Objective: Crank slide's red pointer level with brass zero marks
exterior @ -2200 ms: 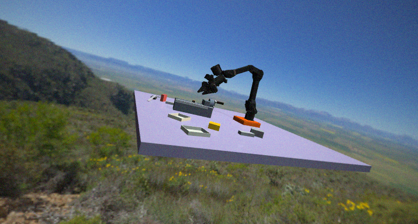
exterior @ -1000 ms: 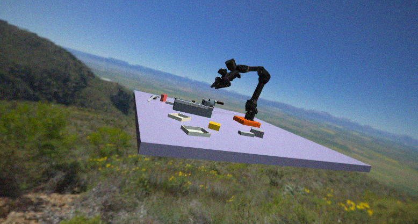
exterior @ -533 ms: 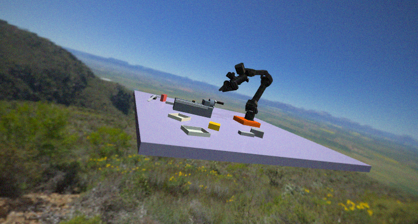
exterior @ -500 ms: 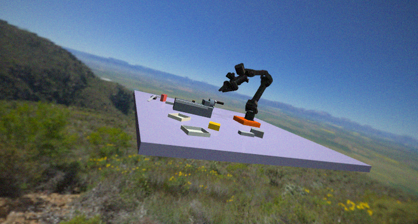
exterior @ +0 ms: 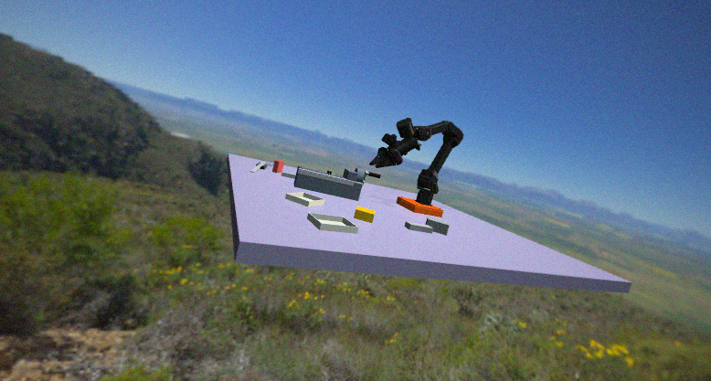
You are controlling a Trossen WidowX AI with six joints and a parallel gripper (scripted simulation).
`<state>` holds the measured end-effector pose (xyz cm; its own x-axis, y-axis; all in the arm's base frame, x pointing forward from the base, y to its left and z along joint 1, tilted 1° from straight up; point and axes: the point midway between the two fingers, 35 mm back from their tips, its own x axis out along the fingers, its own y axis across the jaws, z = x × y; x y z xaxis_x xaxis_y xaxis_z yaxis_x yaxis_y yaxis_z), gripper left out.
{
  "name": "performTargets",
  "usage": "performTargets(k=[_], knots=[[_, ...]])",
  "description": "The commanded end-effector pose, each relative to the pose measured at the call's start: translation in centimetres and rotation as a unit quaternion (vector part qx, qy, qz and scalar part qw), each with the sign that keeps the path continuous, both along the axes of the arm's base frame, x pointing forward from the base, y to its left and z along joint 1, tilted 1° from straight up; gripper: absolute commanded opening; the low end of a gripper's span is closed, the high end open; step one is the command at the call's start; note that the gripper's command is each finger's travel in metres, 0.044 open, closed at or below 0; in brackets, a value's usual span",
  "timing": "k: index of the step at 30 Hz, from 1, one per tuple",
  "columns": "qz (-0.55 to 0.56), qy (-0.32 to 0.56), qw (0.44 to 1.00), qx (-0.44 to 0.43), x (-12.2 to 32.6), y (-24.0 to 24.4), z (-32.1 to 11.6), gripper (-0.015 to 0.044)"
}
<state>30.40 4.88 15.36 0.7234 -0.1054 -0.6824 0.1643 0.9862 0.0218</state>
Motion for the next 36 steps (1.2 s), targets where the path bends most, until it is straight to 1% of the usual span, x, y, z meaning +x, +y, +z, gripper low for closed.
performTargets(k=[1,36], knots=[[0.0,0.004,1.0,-0.003,-0.1,-0.1,-0.7,0.044],[-0.002,0.002,1.0,-0.001,0.1,0.0,-6.0,0.044]])
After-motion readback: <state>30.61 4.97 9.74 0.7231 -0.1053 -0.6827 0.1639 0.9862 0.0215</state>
